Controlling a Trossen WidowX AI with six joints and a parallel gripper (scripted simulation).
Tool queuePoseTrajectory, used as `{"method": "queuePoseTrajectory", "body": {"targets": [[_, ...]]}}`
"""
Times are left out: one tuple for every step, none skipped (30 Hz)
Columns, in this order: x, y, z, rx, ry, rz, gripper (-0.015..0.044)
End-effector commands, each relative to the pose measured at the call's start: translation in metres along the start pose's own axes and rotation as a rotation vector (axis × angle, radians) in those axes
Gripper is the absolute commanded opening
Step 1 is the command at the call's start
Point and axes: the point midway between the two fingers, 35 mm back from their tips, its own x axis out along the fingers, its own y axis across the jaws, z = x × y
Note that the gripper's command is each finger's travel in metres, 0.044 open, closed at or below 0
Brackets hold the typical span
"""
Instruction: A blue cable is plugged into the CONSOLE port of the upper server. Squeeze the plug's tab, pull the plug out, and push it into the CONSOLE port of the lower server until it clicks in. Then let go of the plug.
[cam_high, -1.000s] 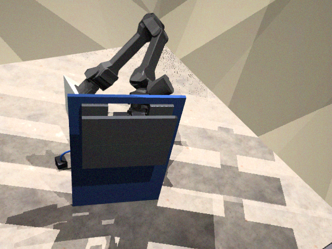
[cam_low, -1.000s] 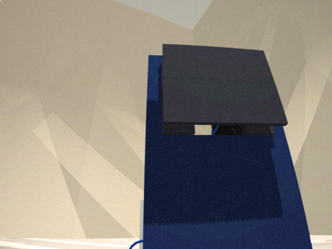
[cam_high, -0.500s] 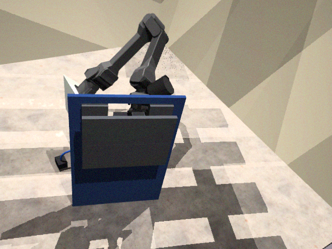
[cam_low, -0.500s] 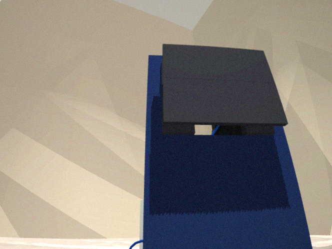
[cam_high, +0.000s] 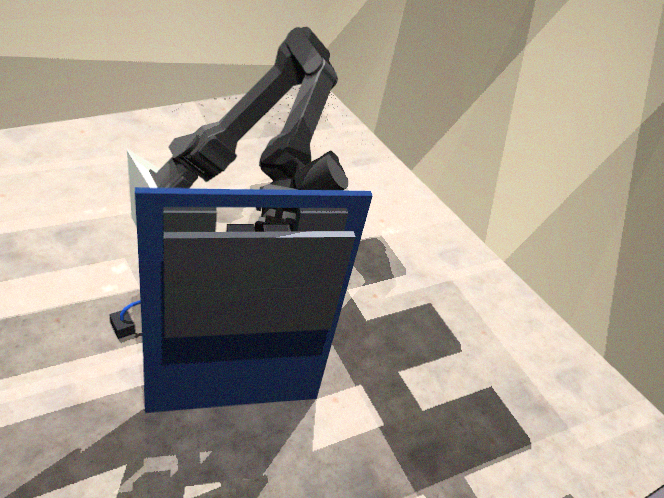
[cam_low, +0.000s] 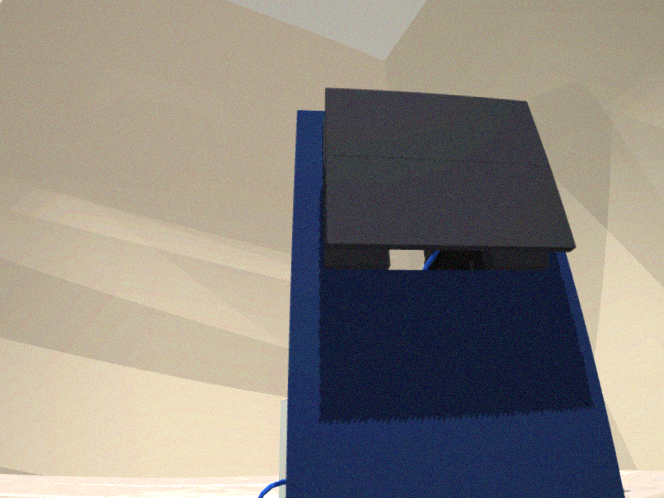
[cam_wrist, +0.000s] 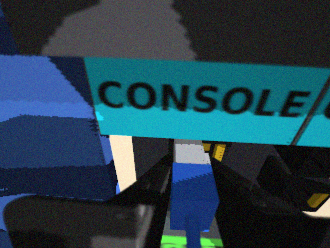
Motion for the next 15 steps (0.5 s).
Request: {"method": "queuePoseTrajectory", "body": {"targets": [[0.0000, 0.0000, 0.0000, 0.000, 0.000, 0.000, 0.0026], [0.0000, 0.0000, 0.0000, 0.000, 0.000, 0.000, 0.0053], [0.0000, 0.0000, 0.0000, 0.000, 0.000, 0.000, 0.0079], [0.0000, 0.0000, 0.0000, 0.000, 0.000, 0.000, 0.0105], [0.0000, 0.0000, 0.0000, 0.000, 0.000, 0.000, 0.0131], [0.0000, 0.0000, 0.0000, 0.000, 0.000, 0.000, 0.0157], [0.0000, 0.0000, 0.0000, 0.000, 0.000, 0.000, 0.0184], [0.0000, 0.0000, 0.0000, 0.000, 0.000, 0.000, 0.0210], [0.0000, 0.0000, 0.0000, 0.000, 0.000, 0.000, 0.0236], [0.0000, 0.0000, 0.0000, 0.000, 0.000, 0.000, 0.0263], [0.0000, 0.0000, 0.0000, 0.000, 0.000, 0.000, 0.0289], [0.0000, 0.0000, 0.0000, 0.000, 0.000, 0.000, 0.0315], [0.0000, 0.0000, 0.0000, 0.000, 0.000, 0.000, 0.0341], [0.0000, 0.0000, 0.0000, 0.000, 0.000, 0.000, 0.0368], [0.0000, 0.0000, 0.0000, 0.000, 0.000, 0.000, 0.0394]]}}
